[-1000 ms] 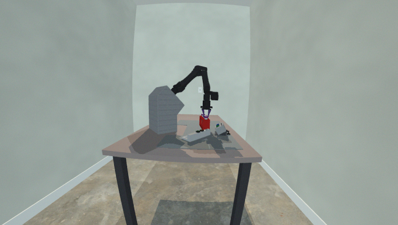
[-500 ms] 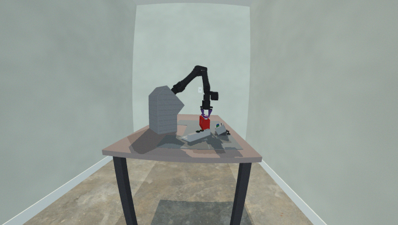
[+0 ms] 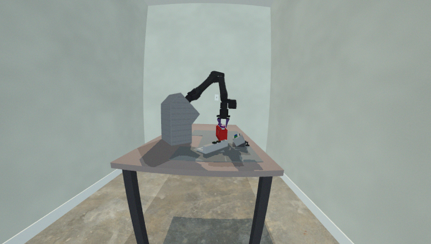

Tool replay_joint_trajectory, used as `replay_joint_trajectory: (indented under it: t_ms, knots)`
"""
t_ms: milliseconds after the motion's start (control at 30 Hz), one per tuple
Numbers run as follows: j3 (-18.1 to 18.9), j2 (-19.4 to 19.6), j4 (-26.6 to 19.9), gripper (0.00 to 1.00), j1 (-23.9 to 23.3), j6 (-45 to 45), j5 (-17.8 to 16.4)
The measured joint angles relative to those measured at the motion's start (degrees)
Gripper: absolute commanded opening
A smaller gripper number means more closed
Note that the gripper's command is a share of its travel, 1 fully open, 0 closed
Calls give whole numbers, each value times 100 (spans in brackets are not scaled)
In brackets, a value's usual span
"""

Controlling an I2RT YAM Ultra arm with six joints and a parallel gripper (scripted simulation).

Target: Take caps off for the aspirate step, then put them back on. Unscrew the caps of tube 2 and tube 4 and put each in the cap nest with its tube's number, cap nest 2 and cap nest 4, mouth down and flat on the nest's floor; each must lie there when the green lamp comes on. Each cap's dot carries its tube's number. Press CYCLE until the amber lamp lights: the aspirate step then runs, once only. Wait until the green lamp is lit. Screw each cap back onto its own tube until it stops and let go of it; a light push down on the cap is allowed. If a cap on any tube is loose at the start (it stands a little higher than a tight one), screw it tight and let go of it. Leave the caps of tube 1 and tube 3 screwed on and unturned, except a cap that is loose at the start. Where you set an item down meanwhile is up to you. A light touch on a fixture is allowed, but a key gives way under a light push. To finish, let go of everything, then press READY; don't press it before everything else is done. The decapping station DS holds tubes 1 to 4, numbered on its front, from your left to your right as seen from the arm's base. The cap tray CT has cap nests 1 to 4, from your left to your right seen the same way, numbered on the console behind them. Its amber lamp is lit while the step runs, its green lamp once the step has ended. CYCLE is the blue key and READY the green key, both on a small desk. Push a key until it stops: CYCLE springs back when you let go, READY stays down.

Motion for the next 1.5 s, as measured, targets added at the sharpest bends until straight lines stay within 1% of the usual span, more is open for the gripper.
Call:
replay_joint_trajectory:
  t_ms: [900,1033,1500]
  knots:
    - [0,0,0,49,0,7311,0]
    - [0,0,0,49,0,8188,0]
    - [0,0,0,49,0,12052,0]
